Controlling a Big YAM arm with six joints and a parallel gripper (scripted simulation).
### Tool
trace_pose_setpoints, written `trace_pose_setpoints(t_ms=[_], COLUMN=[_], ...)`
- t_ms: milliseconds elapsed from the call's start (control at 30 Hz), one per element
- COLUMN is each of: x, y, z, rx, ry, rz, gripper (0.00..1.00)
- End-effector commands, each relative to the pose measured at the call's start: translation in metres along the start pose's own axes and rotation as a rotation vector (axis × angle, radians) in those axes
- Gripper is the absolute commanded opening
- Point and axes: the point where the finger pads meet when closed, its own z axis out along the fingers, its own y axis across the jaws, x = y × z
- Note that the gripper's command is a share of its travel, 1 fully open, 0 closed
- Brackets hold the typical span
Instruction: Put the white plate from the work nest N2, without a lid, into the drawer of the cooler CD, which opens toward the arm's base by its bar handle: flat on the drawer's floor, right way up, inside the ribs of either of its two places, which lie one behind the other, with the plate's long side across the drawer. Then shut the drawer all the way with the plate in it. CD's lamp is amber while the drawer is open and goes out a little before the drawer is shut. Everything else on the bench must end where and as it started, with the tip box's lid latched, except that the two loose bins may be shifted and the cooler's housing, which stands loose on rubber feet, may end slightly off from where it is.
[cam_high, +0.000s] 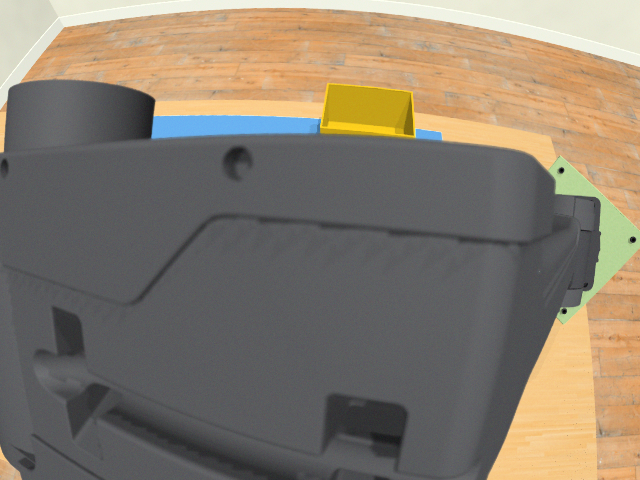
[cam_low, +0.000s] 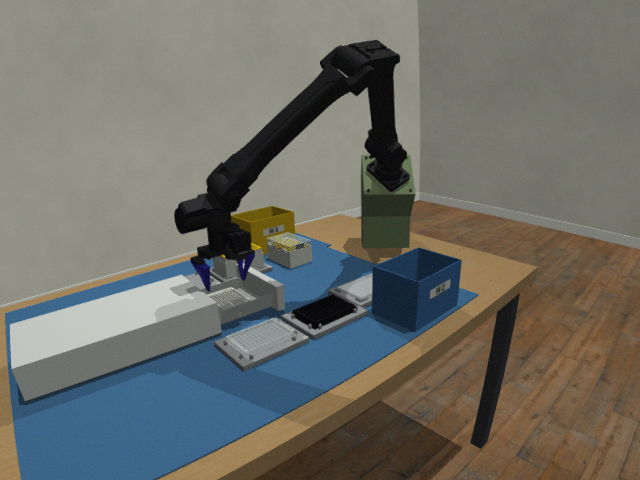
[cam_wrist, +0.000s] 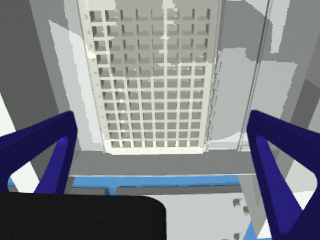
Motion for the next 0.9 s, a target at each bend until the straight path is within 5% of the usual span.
trace_pose_setpoints(t_ms=[0,867], x=[0.004,0.001], y=[-0.008,-0.014], z=[-0.024,-0.059], rx=[0.030,0.043], ry=[0.007,0.007], rz=[-0.012,-0.021], gripper=[1.00,1.00])
